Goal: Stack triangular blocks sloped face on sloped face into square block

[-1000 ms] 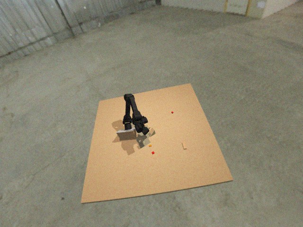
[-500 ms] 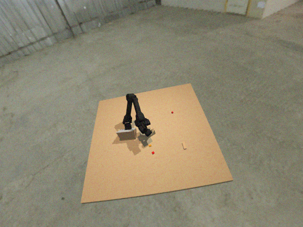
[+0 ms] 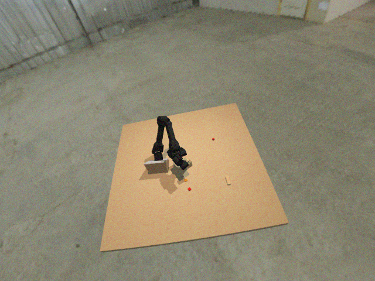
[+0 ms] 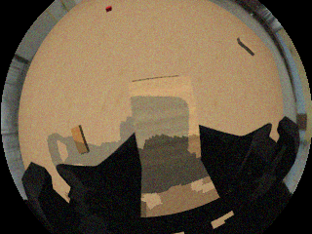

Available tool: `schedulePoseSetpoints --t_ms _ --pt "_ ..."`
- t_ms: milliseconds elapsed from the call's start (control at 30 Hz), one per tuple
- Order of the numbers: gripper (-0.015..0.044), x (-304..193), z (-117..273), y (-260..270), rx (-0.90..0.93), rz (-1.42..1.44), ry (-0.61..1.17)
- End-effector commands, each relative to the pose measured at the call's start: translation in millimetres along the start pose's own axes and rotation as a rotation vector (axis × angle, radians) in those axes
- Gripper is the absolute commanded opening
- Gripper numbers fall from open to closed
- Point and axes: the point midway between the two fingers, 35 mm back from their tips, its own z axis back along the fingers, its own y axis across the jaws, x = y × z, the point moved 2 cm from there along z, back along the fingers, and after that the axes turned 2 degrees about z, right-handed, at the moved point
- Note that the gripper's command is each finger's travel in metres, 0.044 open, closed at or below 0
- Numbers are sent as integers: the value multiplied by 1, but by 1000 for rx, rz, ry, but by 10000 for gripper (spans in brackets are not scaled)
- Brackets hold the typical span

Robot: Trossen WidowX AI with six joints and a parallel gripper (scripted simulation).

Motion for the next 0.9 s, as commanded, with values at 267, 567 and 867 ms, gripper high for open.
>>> schedulePoseSetpoints --t_ms 267,567,867 --pt "0 0 -1 0 1 -6 -6" --pt "0 0 -4 0 1 -8 -7" --pt "0 0 -10 0 1 -8 -7"
